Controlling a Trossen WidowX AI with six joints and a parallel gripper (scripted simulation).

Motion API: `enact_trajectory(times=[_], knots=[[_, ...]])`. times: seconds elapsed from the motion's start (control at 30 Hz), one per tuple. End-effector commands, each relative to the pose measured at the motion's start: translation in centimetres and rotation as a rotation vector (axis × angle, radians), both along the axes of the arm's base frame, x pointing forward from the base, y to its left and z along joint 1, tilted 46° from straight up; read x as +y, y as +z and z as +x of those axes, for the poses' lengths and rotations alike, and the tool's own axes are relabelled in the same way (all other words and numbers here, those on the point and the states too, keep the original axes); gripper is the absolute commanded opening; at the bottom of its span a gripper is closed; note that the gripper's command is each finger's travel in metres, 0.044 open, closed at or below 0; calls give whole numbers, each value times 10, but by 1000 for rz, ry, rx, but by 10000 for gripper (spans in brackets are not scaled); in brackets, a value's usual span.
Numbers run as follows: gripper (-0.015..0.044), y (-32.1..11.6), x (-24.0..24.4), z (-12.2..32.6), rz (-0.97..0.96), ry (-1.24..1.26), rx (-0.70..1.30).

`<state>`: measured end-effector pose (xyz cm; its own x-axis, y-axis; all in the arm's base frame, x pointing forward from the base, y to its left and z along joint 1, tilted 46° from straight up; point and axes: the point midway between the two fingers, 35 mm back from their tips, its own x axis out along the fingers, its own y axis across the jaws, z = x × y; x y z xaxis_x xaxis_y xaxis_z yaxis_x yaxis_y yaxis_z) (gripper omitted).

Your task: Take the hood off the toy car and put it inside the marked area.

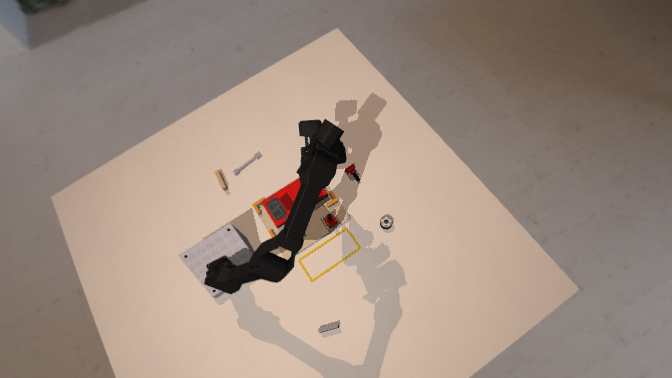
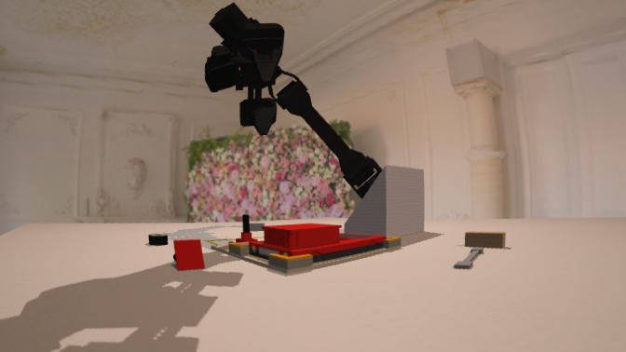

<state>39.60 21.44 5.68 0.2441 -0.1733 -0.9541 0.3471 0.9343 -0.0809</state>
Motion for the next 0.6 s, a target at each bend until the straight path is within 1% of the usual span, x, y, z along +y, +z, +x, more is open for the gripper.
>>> enact_trajectory(times=[0.0,0.17,0.23,0.57], knots=[[440,-34,-23,-21,-228,83,107],[440,-70,-60,-56,-573,240,284],[440,-76,-69,-64,-660,288,331],[440,-76,-71,-61,-671,295,337]])
